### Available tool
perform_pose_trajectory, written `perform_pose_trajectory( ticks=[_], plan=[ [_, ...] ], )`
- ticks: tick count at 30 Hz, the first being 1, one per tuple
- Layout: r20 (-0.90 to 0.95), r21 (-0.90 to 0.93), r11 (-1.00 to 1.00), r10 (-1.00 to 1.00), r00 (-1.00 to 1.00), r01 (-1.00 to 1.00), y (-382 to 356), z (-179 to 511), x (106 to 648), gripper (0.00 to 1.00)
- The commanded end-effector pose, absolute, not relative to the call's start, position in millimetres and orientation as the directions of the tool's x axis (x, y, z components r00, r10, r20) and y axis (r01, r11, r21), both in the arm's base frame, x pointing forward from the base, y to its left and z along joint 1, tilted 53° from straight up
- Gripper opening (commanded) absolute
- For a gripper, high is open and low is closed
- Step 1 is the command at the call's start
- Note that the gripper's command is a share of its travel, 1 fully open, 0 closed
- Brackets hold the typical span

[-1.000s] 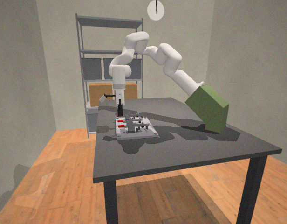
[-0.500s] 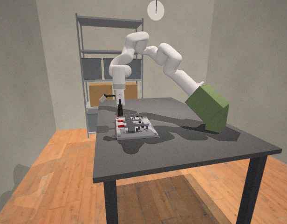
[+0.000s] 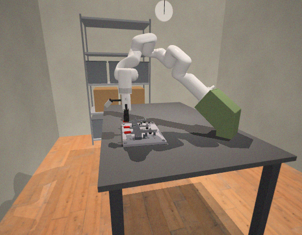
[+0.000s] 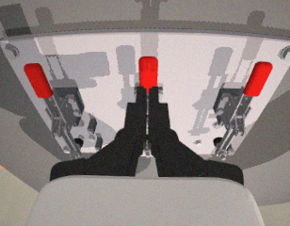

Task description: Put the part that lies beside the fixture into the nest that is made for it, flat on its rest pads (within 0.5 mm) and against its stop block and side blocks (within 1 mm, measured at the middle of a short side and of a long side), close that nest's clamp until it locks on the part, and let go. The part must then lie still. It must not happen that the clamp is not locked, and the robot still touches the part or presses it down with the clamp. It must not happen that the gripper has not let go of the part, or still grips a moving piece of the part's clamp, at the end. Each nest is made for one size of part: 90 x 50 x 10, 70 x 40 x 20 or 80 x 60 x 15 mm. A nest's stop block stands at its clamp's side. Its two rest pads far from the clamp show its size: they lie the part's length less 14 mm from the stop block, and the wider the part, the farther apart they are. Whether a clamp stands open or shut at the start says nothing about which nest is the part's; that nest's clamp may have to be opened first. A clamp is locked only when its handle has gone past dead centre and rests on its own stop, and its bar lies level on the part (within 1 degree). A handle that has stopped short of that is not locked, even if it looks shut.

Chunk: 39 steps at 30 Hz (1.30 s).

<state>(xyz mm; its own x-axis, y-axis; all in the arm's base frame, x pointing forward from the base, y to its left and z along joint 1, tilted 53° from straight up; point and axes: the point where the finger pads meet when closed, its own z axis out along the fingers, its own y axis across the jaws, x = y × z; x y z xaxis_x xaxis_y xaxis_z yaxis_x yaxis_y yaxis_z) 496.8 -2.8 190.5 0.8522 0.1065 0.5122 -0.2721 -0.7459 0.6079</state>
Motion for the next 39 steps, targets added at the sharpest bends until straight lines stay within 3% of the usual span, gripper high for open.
perform_pose_trajectory(
  ticks=[1, 39],
  plan=[
    [0.514, 0.607, -0.747, 0.107, 0.851, -0.272, -1.7, 192.5, 498.9, 0.0],
    [0.514, 0.607, -0.747, 0.107, 0.851, -0.272, -11.0, 185.2, 507.6, 0.0]
  ],
)
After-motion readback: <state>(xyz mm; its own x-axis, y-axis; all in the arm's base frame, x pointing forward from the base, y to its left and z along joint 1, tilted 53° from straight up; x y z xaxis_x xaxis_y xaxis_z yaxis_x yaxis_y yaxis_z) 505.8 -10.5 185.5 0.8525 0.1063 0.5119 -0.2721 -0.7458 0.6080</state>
